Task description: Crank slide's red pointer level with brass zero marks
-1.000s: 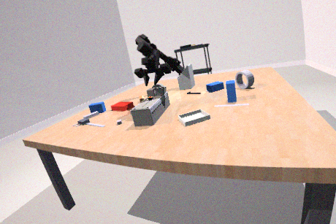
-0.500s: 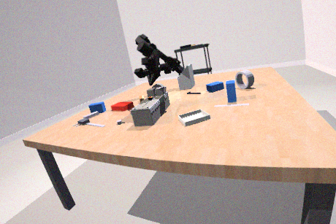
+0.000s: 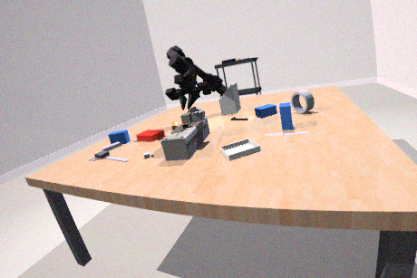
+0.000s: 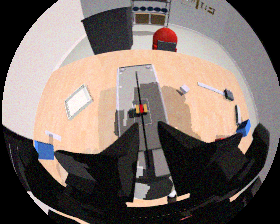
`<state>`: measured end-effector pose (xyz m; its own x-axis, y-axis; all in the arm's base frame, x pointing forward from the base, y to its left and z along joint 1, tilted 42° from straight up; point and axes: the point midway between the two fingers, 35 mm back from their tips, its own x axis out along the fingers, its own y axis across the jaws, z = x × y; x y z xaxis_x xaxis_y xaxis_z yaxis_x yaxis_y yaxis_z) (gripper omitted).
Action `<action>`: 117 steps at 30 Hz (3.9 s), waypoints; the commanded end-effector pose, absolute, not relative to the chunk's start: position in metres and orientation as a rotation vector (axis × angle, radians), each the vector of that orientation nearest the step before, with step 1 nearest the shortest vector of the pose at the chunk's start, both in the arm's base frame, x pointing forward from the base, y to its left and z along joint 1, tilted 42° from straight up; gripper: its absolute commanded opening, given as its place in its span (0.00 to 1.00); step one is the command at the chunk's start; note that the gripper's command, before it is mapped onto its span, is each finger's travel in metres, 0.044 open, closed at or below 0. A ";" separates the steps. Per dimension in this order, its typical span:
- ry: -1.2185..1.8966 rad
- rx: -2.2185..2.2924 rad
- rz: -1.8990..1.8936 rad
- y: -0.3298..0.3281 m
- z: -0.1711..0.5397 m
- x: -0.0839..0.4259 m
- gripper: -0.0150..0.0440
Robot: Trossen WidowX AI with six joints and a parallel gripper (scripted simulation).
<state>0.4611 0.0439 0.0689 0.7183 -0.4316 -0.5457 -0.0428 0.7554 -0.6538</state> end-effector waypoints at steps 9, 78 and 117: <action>0.750 -0.694 -0.236 0.044 0.069 0.461 0.92; 0.750 -0.694 -0.235 0.044 0.069 0.461 0.42; 0.750 -0.693 -0.235 0.044 0.069 0.461 1.00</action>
